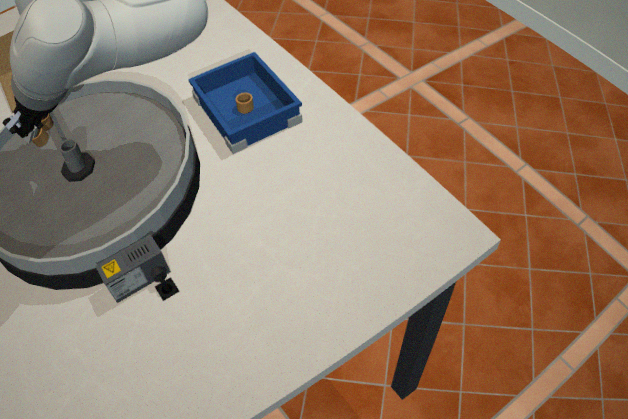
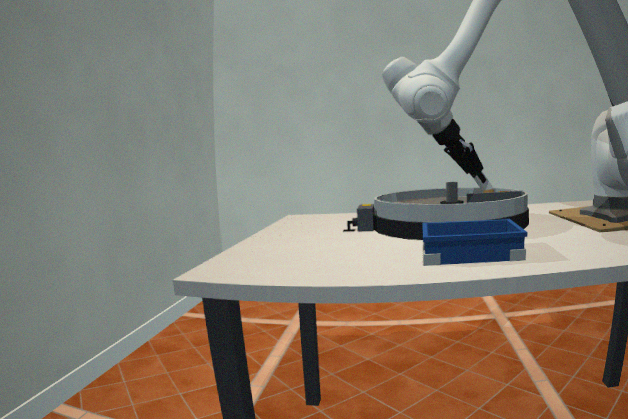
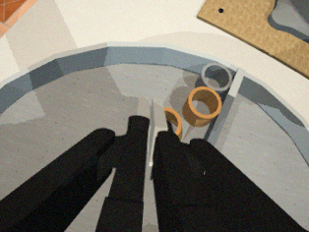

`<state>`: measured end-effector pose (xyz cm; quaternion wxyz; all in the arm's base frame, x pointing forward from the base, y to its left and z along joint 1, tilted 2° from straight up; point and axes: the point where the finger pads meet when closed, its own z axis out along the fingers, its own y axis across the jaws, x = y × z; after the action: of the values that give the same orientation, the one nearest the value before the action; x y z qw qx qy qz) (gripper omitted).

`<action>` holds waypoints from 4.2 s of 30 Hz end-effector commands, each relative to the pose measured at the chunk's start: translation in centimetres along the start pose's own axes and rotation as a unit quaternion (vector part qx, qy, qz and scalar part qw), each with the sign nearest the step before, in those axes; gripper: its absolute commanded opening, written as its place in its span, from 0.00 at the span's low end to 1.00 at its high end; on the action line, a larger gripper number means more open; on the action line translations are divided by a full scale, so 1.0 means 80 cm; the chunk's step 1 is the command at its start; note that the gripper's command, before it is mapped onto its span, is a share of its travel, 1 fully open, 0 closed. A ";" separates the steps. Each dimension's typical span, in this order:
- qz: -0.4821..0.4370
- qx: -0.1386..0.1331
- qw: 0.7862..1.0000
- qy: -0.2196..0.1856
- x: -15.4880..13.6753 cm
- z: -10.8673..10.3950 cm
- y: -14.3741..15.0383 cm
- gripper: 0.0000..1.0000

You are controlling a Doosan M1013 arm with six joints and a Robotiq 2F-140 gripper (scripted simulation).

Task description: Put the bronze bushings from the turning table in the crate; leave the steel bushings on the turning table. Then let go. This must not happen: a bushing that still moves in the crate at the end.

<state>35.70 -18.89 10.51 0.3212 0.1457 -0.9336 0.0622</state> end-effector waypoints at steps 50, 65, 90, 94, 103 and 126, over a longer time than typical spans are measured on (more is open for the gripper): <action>0.000 0.000 1.000 0.000 -0.034 -0.027 -0.118 0.00; 0.000 0.000 1.000 0.000 -0.060 -0.048 -0.143 0.00; 0.000 0.000 1.000 0.000 -0.095 -0.078 -0.162 0.06; 0.000 0.000 1.000 0.000 -0.095 -0.078 -0.162 0.06; 0.000 0.000 1.000 0.000 -0.086 -0.088 -0.162 0.06; 0.140 -0.053 0.984 -0.094 -0.015 -0.121 -0.138 0.32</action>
<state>46.75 -27.39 17.68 0.2615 0.0491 -0.9627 0.0482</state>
